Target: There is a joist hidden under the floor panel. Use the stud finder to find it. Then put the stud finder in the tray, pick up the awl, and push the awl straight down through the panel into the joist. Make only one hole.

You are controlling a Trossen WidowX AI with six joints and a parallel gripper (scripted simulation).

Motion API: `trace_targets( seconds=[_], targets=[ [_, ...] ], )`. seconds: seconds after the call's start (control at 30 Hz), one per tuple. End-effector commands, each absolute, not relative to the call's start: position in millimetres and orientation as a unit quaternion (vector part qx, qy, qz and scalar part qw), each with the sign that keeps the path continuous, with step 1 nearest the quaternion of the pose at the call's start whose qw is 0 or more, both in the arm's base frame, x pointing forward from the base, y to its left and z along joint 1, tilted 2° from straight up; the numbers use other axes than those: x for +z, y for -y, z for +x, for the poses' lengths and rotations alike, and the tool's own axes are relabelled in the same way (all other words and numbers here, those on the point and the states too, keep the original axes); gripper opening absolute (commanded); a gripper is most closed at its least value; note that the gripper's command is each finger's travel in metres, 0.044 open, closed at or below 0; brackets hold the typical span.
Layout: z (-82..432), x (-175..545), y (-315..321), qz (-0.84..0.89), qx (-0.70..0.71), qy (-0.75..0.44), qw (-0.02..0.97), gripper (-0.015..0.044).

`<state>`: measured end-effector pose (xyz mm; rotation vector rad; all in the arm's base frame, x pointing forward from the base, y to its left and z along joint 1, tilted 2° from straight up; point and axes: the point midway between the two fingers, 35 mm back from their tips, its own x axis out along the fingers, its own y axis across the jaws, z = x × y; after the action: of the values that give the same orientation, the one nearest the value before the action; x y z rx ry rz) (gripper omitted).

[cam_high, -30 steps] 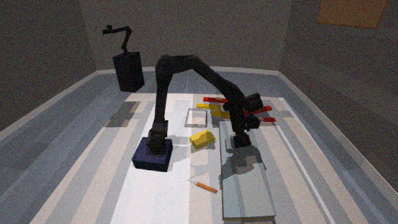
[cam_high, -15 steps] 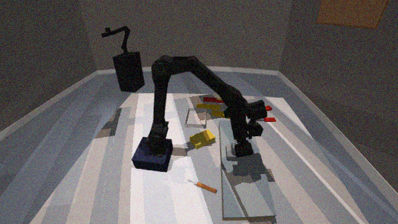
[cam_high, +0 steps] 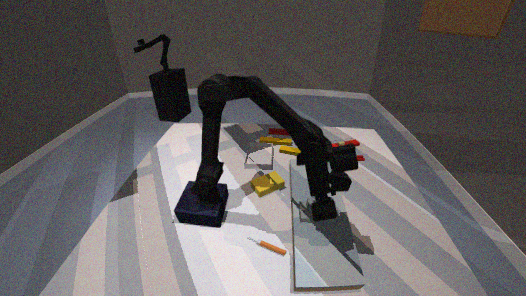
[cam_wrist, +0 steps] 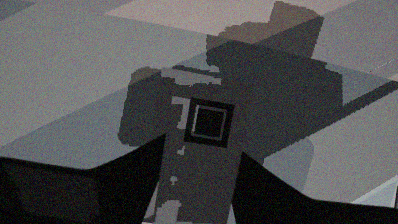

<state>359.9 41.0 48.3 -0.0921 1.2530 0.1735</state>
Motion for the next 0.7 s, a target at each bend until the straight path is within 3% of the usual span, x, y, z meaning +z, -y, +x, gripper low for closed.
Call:
trace_targets(
  seconds=[0.0, 0.67],
  targets=[
    [362.0, 47.3, -29.6, -0.044, 0.081, -0.586, 0.805, 0.0000],
    [372.7, 46.2, 30.0, -0.047, 0.079, -0.586, 0.805, 0.0000]
  ],
)
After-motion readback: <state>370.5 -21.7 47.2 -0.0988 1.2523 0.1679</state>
